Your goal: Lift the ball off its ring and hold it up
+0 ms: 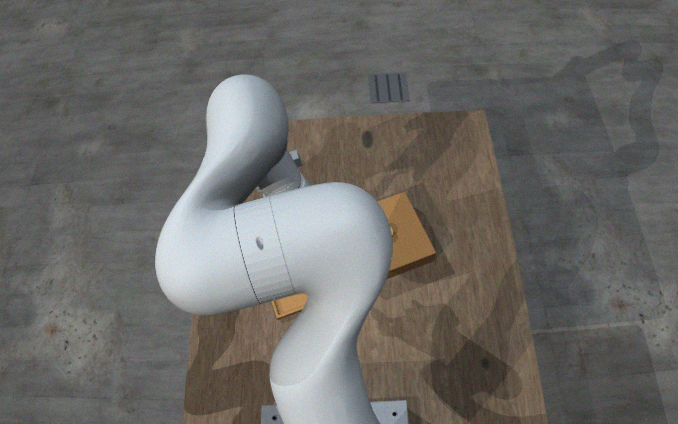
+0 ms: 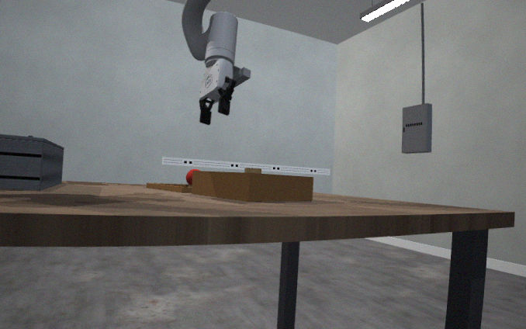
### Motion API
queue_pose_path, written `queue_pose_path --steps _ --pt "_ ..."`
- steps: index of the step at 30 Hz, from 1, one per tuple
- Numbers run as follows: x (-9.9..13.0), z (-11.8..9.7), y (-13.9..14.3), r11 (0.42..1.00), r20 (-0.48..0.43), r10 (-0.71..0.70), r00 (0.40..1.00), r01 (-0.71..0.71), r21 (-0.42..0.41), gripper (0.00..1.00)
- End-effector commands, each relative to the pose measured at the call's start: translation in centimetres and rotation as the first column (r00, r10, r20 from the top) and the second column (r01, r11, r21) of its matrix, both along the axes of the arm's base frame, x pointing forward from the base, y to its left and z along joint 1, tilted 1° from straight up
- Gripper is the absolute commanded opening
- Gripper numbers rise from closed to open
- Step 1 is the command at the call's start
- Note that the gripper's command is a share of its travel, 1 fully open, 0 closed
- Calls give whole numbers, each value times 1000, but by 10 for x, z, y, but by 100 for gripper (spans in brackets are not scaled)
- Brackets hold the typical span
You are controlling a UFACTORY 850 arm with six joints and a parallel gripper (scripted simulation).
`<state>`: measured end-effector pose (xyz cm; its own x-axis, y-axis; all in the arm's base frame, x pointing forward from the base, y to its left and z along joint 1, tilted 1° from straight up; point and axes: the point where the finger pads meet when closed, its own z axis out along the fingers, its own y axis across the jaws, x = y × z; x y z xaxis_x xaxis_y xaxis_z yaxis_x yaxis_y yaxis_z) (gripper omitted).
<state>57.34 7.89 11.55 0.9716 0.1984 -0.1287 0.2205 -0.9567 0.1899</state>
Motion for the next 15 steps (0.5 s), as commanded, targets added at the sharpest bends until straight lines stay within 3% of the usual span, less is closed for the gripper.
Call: queue_pose_path --steps 1,5,9,11,12,15 --pt "-9 -28 16 961 -3 271 962 -271 50 100" --pt "-17 -45 25 874 -10 483 876 -481 72 100" --pt "-23 -56 31 742 -10 667 745 -664 92 100" --pt "-23 -56 31 742 -10 667 745 -664 92 100" --pt "-24 -58 33 623 -5 779 626 -775 107 100" --pt "-27 -64 35 534 -2 843 537 -838 114 100"
